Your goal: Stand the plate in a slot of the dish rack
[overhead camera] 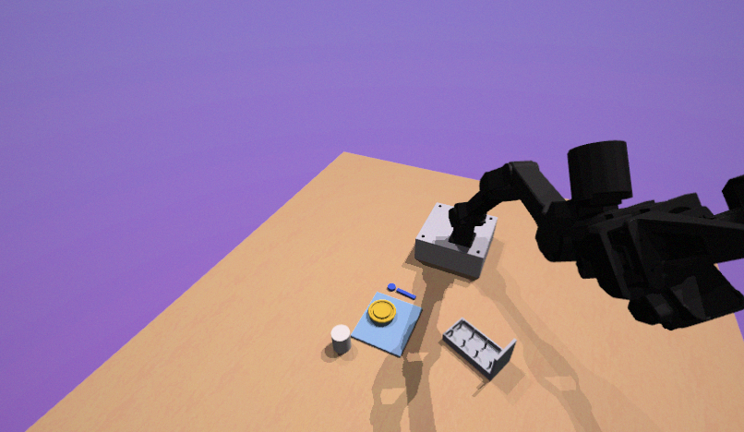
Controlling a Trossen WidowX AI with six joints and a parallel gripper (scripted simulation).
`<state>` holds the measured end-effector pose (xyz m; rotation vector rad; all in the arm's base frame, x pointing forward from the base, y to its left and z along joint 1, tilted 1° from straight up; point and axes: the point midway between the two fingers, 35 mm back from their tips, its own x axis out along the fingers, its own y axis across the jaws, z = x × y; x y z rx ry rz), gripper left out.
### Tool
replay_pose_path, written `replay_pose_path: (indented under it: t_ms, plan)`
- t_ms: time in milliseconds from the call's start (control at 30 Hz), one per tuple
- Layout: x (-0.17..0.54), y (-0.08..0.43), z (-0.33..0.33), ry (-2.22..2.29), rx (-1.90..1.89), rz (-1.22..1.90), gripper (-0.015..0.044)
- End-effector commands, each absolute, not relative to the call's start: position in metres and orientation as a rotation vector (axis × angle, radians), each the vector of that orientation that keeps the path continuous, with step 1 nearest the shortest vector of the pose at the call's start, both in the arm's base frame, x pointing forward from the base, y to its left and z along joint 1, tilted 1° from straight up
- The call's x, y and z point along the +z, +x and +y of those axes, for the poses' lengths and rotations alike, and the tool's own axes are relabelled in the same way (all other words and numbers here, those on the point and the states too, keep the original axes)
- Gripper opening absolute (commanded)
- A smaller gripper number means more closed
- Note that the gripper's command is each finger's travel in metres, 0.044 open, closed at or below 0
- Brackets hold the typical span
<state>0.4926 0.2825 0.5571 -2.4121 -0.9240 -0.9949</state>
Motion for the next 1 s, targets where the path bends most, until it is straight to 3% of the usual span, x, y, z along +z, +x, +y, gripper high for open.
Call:
replay_pose_path:
  t_ms: [0,967]
  plan:
    - [0.557,0.493,0.282,-2.412,-0.989,-0.923,0.0400]
    - [0.456,0.580,0.176,-2.207,-0.106,-0.553,0.0400]
